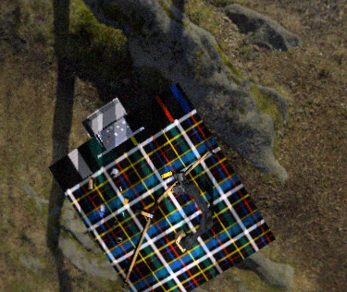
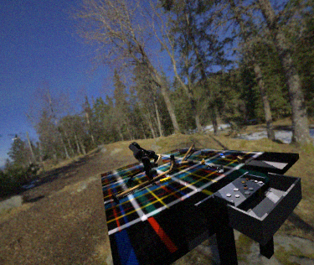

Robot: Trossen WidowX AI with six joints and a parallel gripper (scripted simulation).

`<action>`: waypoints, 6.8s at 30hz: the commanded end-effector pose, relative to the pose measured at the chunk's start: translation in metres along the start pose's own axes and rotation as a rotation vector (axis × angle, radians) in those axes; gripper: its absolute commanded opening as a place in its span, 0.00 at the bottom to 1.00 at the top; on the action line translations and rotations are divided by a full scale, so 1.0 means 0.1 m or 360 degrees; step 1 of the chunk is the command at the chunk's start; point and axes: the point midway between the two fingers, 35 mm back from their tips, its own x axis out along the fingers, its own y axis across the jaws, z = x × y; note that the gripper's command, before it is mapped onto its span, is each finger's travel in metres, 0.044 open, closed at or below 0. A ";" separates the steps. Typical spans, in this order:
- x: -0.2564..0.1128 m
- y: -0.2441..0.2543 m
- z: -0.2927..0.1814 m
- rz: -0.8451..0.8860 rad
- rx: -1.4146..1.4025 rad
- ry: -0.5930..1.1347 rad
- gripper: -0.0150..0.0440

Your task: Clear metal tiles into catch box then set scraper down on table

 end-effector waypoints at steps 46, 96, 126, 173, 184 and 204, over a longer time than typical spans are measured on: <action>-0.64 -0.29 0.03 -0.0033 0.0024 0.0004 0.25; -1.22 -0.10 0.00 -0.0179 0.1527 0.0010 0.25; -1.41 0.05 -0.02 -0.0298 0.2723 -0.0083 0.25; -0.98 0.05 -0.01 -0.0339 0.3416 -0.0184 0.25; -0.75 0.04 -0.01 -0.0339 0.3431 -0.0185 0.25; -0.32 0.07 -0.02 -0.0349 0.3456 -0.0185 0.25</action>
